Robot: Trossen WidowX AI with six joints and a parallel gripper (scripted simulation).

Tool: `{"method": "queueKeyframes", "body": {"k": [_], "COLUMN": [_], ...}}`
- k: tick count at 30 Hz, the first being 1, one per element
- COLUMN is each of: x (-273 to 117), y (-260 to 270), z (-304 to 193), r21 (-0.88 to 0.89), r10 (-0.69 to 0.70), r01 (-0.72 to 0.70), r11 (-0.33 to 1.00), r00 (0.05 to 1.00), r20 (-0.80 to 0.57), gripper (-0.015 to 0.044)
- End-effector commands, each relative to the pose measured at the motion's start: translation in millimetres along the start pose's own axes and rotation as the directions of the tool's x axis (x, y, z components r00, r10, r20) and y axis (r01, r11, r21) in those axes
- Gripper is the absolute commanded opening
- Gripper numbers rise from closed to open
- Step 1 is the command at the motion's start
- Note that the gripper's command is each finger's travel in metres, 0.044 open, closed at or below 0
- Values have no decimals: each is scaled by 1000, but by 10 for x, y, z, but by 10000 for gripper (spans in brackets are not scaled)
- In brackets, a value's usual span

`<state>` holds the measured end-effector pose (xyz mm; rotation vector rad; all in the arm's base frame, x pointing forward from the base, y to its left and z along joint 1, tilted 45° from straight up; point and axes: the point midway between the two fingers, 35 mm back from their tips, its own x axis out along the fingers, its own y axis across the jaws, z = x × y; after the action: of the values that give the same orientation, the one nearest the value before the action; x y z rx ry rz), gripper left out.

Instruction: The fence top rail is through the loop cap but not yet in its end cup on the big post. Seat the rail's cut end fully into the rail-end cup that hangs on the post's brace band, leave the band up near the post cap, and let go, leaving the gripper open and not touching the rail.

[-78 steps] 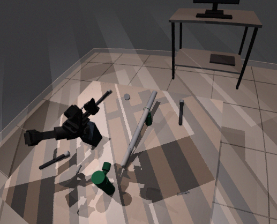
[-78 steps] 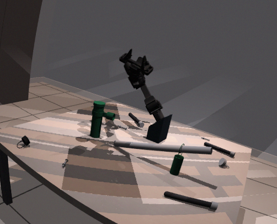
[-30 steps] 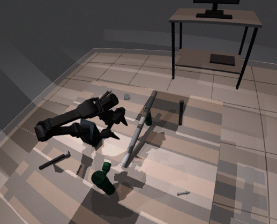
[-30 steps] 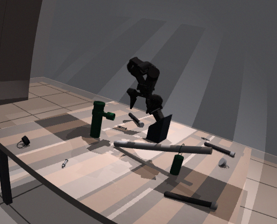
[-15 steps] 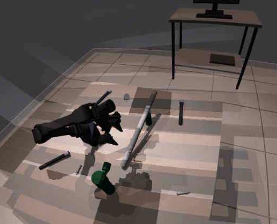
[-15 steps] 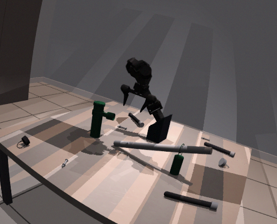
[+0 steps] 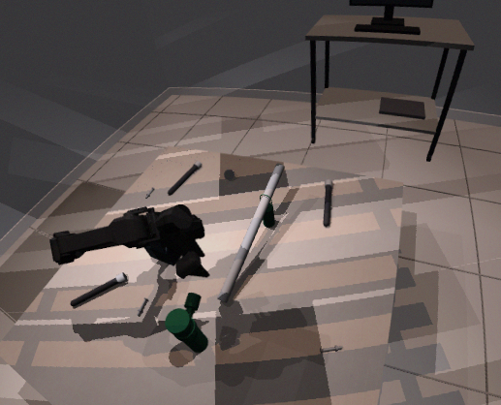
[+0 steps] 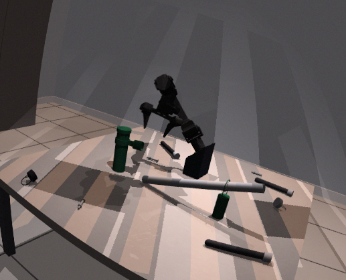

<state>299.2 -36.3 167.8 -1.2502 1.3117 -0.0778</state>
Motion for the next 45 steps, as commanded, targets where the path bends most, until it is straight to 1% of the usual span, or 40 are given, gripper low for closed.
{"method": "queueKeyframes", "body": {"k": [1,5,9,11,30,32,37,45], "x": [-56,-84,-99,-100,-100,-48,225,279], "y": [-159,-188,-199,-200,-200,-184,-92,-88], "z": [-669,-814,-881,-886,-886,-906,-1029,-1030], "r21": [-570,-679,-792,-813,-813,-813,-812,-812], "r10": [23,17,13,13,13,14,11,11], "r01": [-4,10,20,22,22,22,23,23], "r11": [821,734,611,582,582,582,583,583], "r00": [999,999,999,999,999,999,999,999], "r20": [25,33,36,36,36,37,36,36], "gripper": [440,440,440,440,440,440,440,440]}}
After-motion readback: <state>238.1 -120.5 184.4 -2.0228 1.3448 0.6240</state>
